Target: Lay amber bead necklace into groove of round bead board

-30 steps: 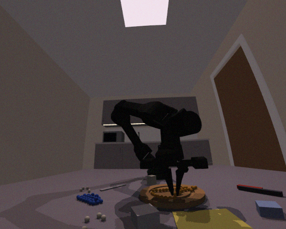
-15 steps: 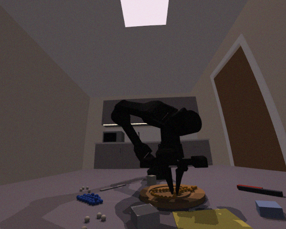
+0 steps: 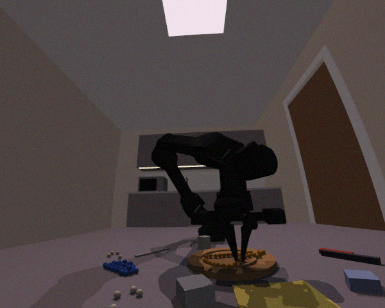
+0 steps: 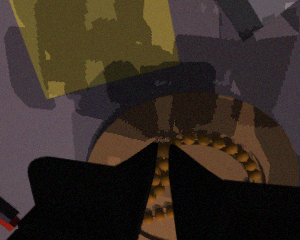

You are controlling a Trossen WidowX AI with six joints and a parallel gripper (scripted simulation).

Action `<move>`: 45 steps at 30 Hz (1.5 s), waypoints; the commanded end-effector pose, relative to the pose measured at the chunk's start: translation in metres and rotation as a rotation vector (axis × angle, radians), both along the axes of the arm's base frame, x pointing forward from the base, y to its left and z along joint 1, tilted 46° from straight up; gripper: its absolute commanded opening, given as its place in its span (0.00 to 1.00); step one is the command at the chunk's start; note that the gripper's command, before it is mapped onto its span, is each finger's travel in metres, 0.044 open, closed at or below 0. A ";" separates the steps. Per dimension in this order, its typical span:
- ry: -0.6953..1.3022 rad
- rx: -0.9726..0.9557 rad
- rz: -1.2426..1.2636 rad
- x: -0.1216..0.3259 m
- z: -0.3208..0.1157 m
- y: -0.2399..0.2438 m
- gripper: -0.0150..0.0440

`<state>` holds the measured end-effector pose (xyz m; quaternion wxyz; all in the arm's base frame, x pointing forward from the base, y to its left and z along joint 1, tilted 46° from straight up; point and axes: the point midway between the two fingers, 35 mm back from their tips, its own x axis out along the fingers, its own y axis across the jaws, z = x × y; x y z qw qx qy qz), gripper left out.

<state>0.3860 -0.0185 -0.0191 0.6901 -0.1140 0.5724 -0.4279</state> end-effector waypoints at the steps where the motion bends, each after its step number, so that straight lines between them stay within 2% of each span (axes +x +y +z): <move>1: -0.005 0.001 -0.004 0.002 -0.003 -0.002 0.25; 5: -0.005 0.001 -0.004 0.002 -0.006 -0.005 0.25; 22: -0.004 0.001 -0.005 0.001 -0.002 -0.001 1.00; 42: -0.005 0.001 -0.004 0.001 0.000 0.001 1.00; 45: -0.096 -0.002 -0.092 -0.006 0.008 0.000 0.87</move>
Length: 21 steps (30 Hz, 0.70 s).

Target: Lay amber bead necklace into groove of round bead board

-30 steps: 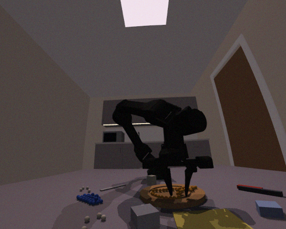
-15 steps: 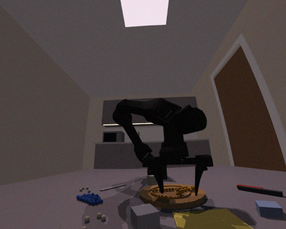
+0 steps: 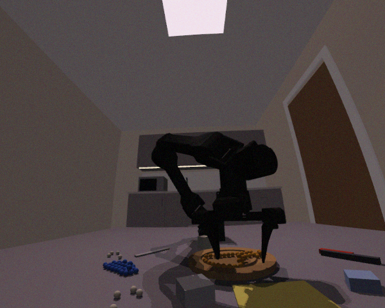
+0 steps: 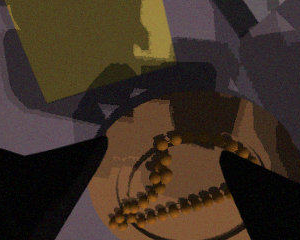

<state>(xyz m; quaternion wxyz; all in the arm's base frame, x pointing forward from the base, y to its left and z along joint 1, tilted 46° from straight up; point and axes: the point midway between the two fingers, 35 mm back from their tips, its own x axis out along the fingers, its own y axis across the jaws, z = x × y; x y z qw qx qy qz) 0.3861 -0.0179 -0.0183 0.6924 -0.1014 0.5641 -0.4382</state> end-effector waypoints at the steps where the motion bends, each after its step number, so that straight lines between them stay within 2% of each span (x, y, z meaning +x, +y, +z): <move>1: -0.133 -0.003 -0.130 -0.012 0.013 -0.001 0.82; 9: -0.648 -0.020 -0.627 -0.060 0.051 -0.008 0.47; 12: -0.739 -0.023 -0.715 -0.069 0.056 -0.009 0.46; 21: -0.739 -0.023 -0.715 -0.069 0.056 -0.009 0.46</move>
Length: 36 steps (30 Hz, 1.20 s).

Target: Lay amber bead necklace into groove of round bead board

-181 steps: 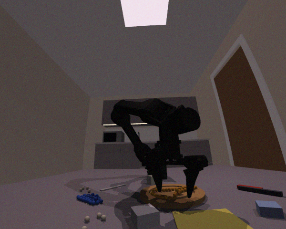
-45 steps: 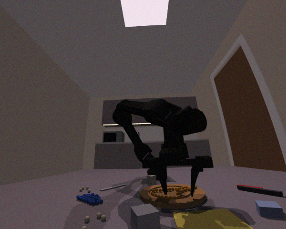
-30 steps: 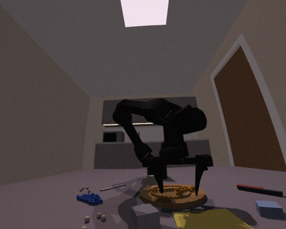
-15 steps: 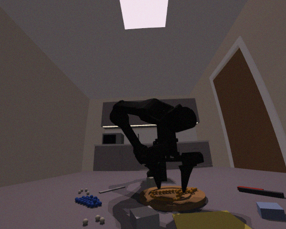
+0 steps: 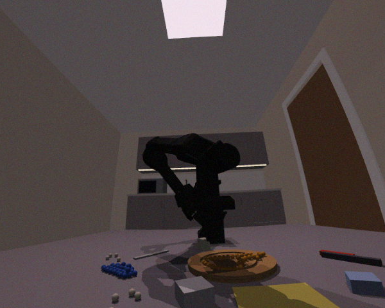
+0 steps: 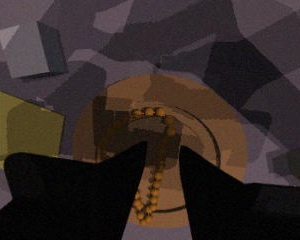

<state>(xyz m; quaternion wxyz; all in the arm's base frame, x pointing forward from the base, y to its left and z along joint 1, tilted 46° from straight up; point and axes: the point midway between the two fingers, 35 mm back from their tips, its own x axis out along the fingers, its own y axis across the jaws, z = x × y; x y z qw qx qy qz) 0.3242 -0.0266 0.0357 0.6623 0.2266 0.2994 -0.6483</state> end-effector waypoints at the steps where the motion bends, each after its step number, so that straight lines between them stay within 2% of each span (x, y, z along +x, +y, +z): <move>1: -0.052 0.001 -0.056 -0.007 0.002 -0.001 0.46; 36: -0.052 0.000 -0.056 -0.008 -0.025 -0.030 0.46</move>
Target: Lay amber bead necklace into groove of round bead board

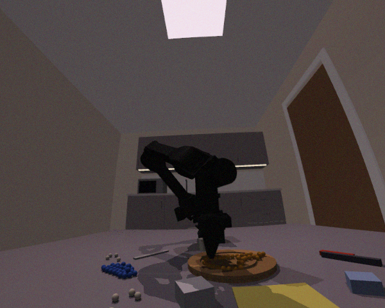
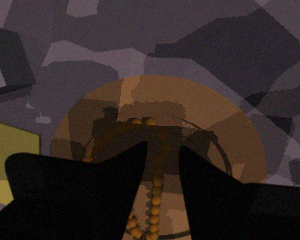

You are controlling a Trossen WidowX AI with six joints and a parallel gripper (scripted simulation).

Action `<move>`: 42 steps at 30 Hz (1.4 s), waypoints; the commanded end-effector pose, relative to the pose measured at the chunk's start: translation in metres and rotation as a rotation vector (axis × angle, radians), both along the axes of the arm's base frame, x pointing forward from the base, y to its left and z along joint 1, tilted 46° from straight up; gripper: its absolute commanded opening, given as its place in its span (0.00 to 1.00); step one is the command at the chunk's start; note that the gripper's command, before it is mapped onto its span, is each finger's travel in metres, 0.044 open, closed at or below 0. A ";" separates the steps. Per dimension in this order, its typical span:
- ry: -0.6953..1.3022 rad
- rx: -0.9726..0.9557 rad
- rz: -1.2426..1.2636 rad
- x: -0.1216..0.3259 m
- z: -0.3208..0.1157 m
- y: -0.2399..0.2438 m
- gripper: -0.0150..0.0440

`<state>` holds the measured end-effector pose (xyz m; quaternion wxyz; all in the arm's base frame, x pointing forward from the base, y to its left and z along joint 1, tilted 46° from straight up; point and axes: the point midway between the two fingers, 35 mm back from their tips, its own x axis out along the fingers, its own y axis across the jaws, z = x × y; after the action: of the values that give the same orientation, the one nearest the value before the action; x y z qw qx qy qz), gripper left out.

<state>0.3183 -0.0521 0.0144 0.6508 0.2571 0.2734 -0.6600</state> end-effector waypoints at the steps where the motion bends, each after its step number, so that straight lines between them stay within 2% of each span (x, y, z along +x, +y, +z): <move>1: 0.010 -0.005 0.005 -0.002 -0.004 -0.004 0.46; 4: 0.010 -0.005 0.005 -0.002 -0.004 -0.004 0.46; 9: 0.002 -0.001 -0.001 -0.001 -0.002 -0.003 0.25; 42: 0.002 -0.001 -0.001 -0.001 -0.002 -0.003 0.25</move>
<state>0.3174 -0.0547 0.0119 0.6506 0.2560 0.2739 -0.6605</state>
